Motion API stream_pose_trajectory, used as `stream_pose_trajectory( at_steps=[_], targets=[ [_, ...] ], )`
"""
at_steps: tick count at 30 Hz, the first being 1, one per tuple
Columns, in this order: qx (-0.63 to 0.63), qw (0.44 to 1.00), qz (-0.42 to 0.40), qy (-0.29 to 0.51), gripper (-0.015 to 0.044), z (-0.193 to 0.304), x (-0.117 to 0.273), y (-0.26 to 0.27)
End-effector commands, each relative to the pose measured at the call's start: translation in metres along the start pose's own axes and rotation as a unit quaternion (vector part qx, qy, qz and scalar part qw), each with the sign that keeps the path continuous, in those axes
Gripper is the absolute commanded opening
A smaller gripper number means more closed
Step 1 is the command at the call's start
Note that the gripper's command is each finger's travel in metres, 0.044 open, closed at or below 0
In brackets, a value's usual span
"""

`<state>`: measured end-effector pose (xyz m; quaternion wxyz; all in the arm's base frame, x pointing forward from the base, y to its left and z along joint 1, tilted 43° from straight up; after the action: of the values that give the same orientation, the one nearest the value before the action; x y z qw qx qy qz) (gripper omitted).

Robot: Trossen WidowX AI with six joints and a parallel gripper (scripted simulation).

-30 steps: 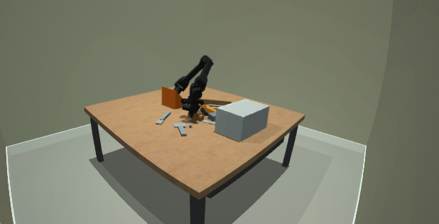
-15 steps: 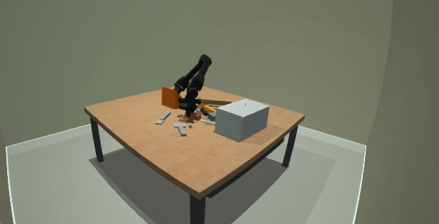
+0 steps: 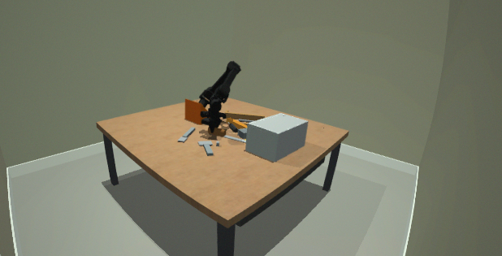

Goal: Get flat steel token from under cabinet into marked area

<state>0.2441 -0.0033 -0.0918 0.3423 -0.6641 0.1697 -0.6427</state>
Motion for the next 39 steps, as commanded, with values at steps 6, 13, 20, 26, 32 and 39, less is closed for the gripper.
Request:
stream_pose_trajectory(
  at_steps=[6,13,20,26,32,39],
  targets=[
    [-0.001,1.000,0.000,0.000,0.0000,-0.0043,0.0005,0.0018],
    [-0.002,1.000,0.001,-0.001,0.0000,-0.0082,0.0029,0.0070],
    [-0.002,1.000,0.003,-0.001,0.0131,-0.0083,0.0017,0.0056],
    [-0.002,1.000,0.003,-0.001,0.0200,-0.0082,0.0017,0.0056],
    [-0.001,1.000,0.001,-0.001,0.0270,-0.0082,0.0019,0.0054],
    [-0.001,1.000,0.001,-0.001,0.0270,-0.0081,0.0016,0.0052]
  ],
)
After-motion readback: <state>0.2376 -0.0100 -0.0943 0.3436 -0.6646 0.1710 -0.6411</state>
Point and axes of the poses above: the point midway between the two fingers, 35 mm back from their tips, its own x axis back along the fingers, its own y axis across the jaws, z = x × y, the point moved 1 cm from there along x, back along the fingers, and after that the axes turned 8 degrees about -x, right-handed, at the moved point
